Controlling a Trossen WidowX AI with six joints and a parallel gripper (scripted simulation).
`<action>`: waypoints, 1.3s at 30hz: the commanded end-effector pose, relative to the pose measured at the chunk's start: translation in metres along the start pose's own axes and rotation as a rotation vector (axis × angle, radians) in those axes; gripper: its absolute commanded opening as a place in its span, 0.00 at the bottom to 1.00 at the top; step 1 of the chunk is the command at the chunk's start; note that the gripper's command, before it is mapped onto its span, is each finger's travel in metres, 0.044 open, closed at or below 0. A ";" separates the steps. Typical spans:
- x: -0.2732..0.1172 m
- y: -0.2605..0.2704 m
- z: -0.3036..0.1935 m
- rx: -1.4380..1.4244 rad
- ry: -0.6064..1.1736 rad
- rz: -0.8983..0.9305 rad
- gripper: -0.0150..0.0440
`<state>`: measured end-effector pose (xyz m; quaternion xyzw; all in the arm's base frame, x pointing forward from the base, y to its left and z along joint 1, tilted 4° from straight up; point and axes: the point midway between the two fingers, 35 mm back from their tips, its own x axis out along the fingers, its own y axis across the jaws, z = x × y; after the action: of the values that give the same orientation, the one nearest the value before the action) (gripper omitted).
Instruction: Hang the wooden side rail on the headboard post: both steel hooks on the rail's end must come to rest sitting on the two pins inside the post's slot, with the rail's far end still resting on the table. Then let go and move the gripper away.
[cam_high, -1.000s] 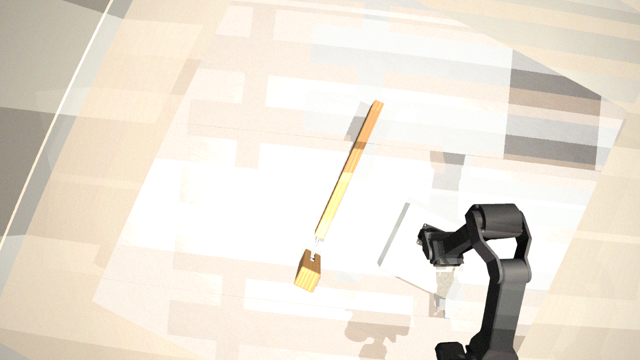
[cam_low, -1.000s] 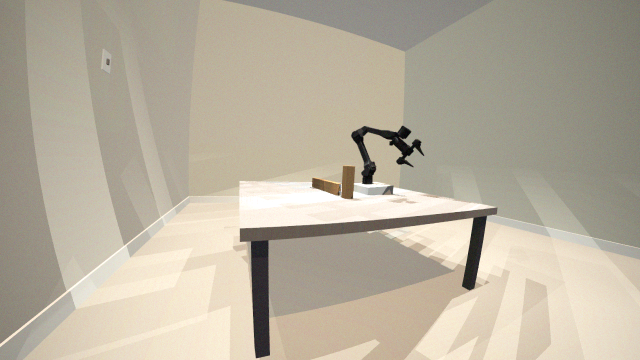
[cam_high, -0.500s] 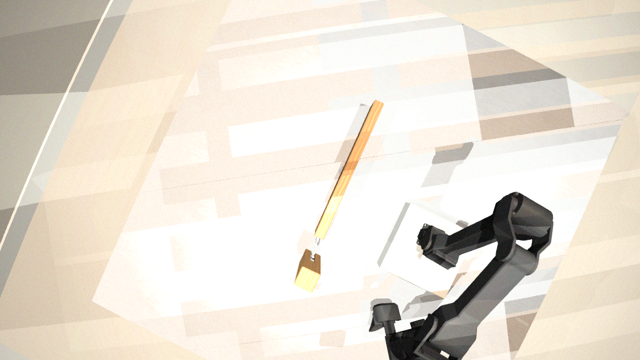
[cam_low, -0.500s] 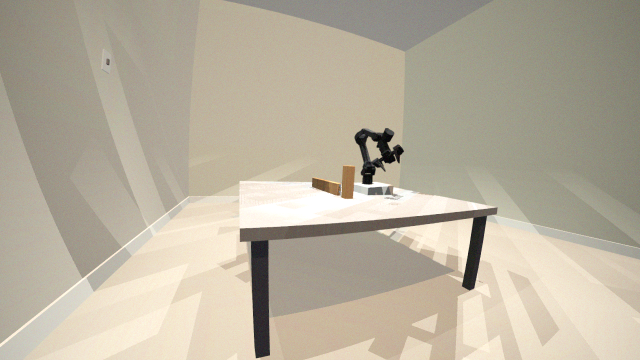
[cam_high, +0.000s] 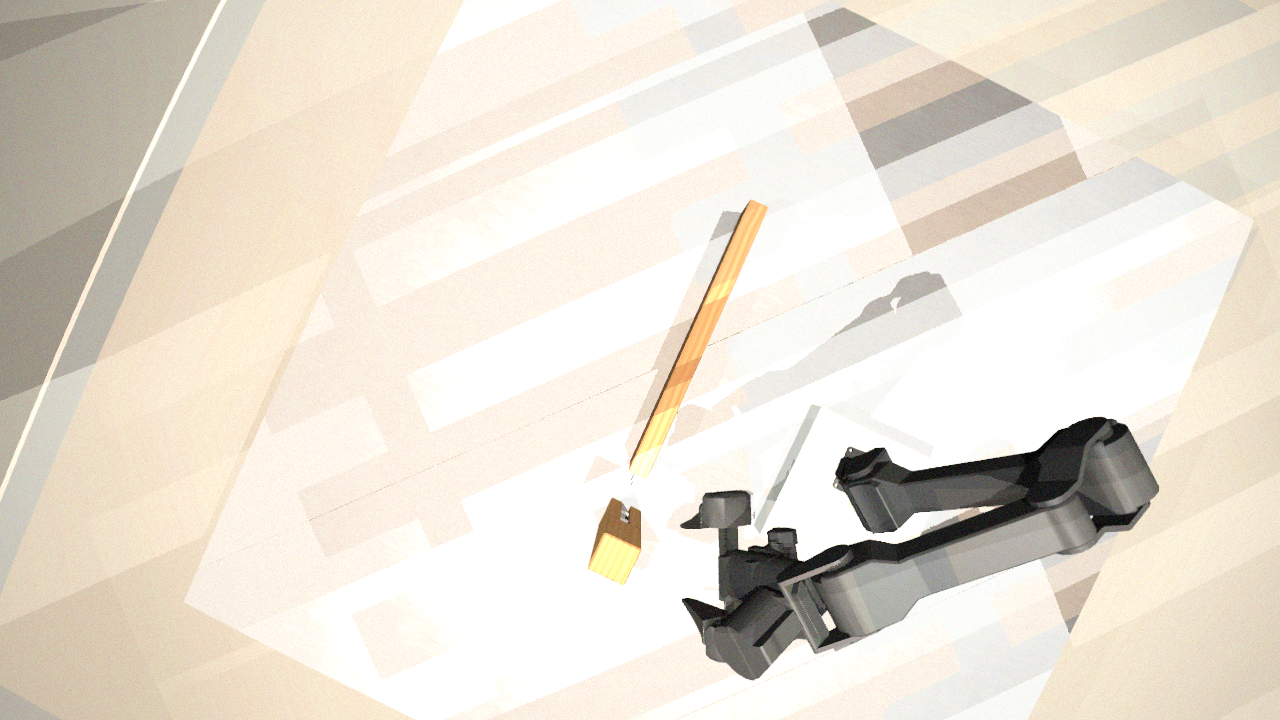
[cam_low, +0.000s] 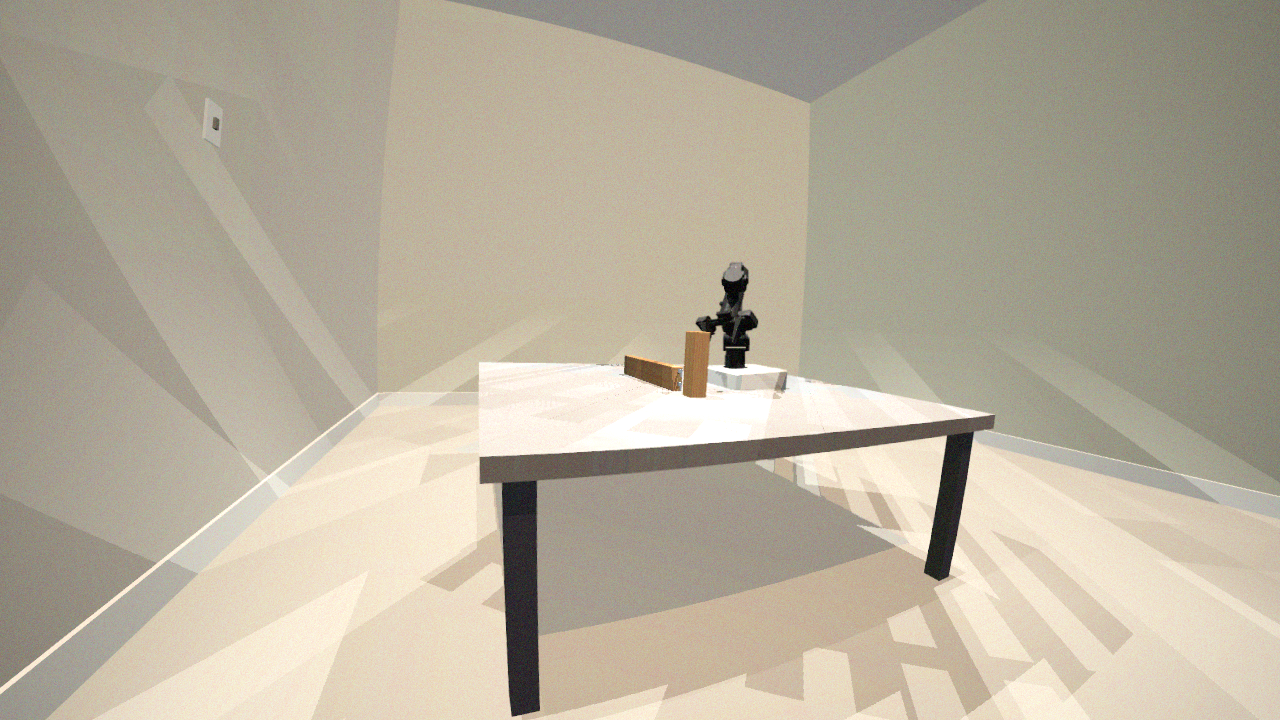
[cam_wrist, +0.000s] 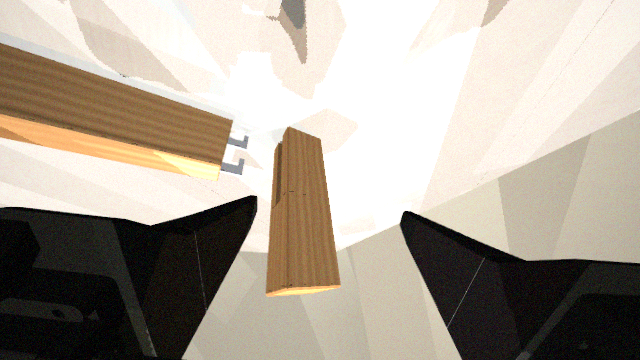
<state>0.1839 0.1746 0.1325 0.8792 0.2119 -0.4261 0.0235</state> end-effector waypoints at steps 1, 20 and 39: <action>0.002 0.031 0.001 -0.031 0.003 0.088 1.00; 0.002 0.032 0.001 -0.032 0.003 0.093 1.00; 0.020 0.073 0.006 0.970 -0.058 0.061 1.00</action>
<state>0.2178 0.1166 0.1088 0.8199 -0.0051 -0.4878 -0.2996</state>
